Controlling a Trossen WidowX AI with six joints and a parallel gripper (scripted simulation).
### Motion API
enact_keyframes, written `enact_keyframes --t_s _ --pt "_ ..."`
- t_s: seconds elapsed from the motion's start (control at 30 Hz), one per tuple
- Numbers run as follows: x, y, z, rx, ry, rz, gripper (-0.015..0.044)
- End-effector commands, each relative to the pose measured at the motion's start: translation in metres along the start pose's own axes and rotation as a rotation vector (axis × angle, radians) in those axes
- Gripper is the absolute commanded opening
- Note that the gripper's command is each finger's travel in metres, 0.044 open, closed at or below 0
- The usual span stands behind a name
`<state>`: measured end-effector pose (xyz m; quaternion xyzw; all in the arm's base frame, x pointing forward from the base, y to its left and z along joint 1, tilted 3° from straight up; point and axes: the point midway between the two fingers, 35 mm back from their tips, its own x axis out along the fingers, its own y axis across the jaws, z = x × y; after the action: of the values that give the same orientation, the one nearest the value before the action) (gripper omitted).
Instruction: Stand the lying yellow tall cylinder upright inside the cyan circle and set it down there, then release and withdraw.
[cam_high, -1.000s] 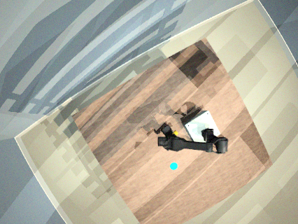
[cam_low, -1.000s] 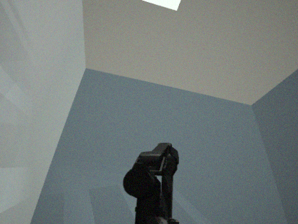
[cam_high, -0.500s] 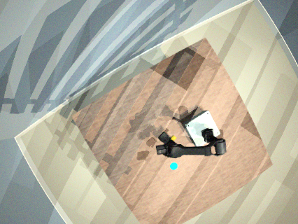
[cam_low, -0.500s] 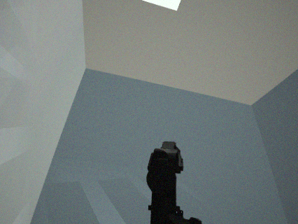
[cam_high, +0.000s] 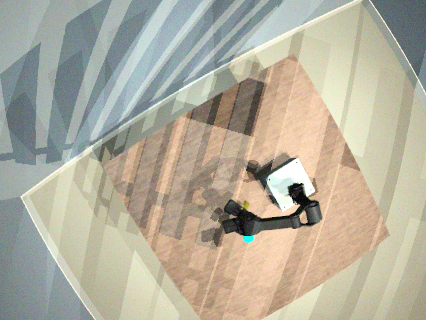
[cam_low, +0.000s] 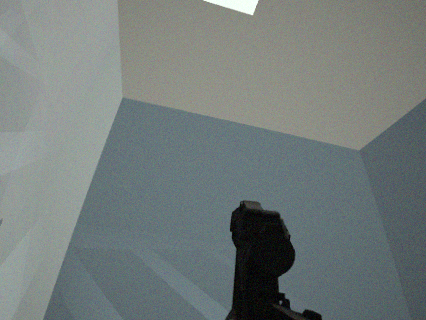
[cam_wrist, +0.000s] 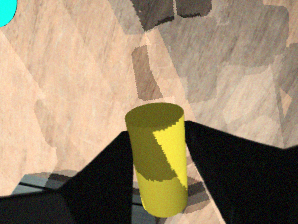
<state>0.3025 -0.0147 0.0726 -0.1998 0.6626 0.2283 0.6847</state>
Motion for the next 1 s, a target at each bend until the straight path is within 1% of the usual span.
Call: enact_keyframes --t_s 0.0,0.97 --pt "-0.002 0.006 0.011 -0.052 -0.002 -0.001 0.0105" --pt "-0.007 0.068 0.073 -0.390 -0.011 0.003 0.0105"
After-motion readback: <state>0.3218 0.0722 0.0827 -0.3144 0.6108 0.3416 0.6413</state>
